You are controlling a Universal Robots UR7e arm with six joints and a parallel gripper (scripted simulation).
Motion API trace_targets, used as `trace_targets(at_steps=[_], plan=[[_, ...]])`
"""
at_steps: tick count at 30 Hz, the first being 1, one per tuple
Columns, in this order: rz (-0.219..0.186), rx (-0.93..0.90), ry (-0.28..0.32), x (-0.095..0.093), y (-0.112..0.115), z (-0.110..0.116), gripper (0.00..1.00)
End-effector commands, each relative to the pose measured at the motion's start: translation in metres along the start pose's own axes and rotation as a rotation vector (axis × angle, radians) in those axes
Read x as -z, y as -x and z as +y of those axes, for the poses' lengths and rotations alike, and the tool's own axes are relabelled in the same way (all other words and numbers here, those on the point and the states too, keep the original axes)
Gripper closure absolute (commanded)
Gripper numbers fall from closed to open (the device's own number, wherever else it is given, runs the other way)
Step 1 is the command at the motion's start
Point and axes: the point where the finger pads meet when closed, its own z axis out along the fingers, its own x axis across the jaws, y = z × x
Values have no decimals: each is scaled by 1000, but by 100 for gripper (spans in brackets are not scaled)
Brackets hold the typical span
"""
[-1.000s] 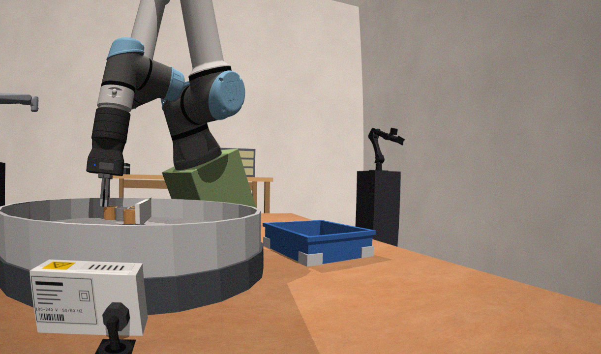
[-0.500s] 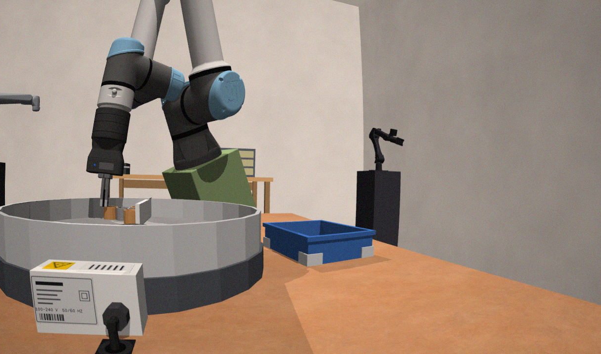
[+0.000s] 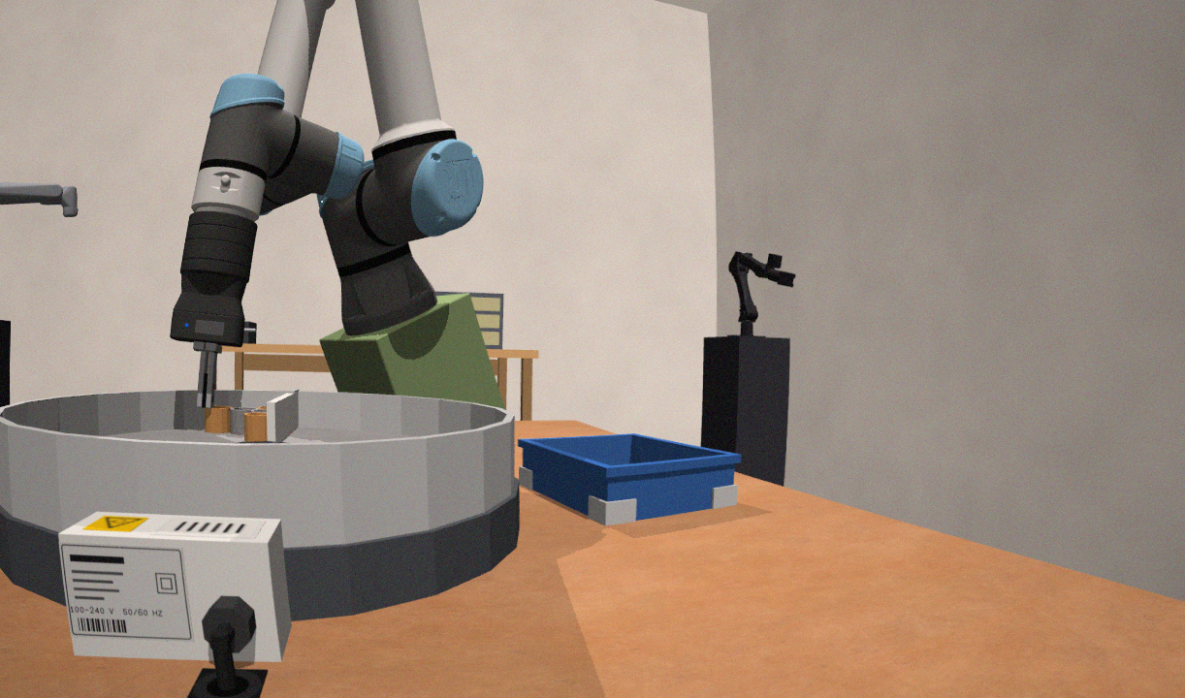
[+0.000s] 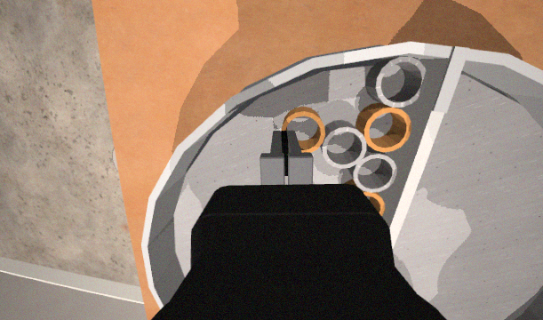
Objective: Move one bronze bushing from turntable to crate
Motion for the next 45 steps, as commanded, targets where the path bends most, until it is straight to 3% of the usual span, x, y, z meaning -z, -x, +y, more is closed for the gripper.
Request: trace_targets(at_steps=[1,45], plan=[[2,0,-1,2,0,0,100],[40,-3,-28,20,-1,-2,100]])
